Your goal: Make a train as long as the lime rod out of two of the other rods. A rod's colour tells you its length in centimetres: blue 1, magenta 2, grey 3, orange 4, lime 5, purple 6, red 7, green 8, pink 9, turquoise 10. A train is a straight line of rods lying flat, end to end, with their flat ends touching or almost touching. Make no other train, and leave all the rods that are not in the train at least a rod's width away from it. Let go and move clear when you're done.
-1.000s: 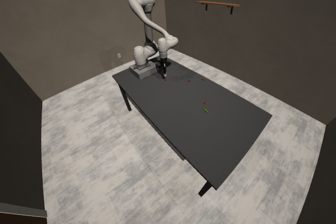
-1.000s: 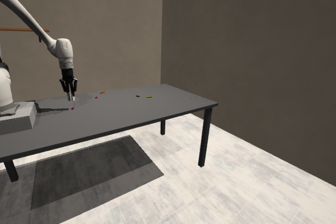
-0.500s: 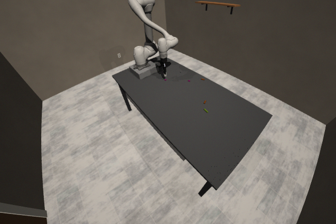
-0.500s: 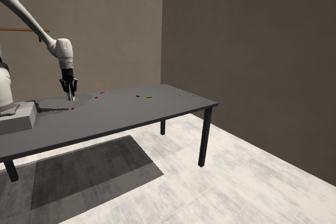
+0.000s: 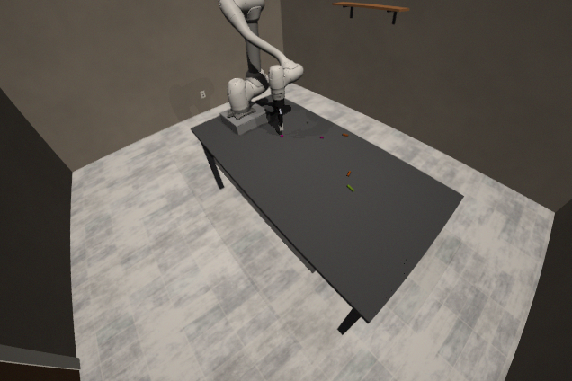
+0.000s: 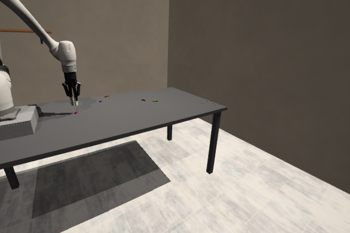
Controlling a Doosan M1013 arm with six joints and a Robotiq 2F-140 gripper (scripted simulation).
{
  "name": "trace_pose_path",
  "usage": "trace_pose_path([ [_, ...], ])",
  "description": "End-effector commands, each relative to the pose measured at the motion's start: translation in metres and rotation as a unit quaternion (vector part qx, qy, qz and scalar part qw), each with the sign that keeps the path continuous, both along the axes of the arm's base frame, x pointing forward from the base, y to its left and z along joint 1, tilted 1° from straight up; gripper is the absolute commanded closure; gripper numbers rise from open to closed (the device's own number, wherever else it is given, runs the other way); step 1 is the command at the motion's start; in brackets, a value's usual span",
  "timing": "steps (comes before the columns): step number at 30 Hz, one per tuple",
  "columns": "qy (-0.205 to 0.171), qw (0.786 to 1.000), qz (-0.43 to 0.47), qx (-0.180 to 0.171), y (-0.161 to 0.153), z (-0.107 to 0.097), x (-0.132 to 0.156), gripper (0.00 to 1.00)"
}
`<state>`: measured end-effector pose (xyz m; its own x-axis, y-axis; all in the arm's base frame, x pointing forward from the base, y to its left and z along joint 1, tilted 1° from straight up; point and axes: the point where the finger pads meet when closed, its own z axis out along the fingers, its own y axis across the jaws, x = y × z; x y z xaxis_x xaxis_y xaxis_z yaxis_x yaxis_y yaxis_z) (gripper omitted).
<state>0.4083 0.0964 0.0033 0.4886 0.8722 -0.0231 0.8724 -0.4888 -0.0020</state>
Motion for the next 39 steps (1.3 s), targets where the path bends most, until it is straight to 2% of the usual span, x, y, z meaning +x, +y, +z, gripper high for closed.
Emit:
trace_pose_path([
  [1, 0.0, 1.0, 0.0, 0.0, 0.0, -0.002, 0.0, 0.77],
  [27, 0.0, 1.0, 0.0, 0.0, -0.002, -0.037, 0.0, 0.77],
  [39, 0.0, 1.0, 0.0, 0.0, -0.002, -0.045, 0.0, 0.77],
])
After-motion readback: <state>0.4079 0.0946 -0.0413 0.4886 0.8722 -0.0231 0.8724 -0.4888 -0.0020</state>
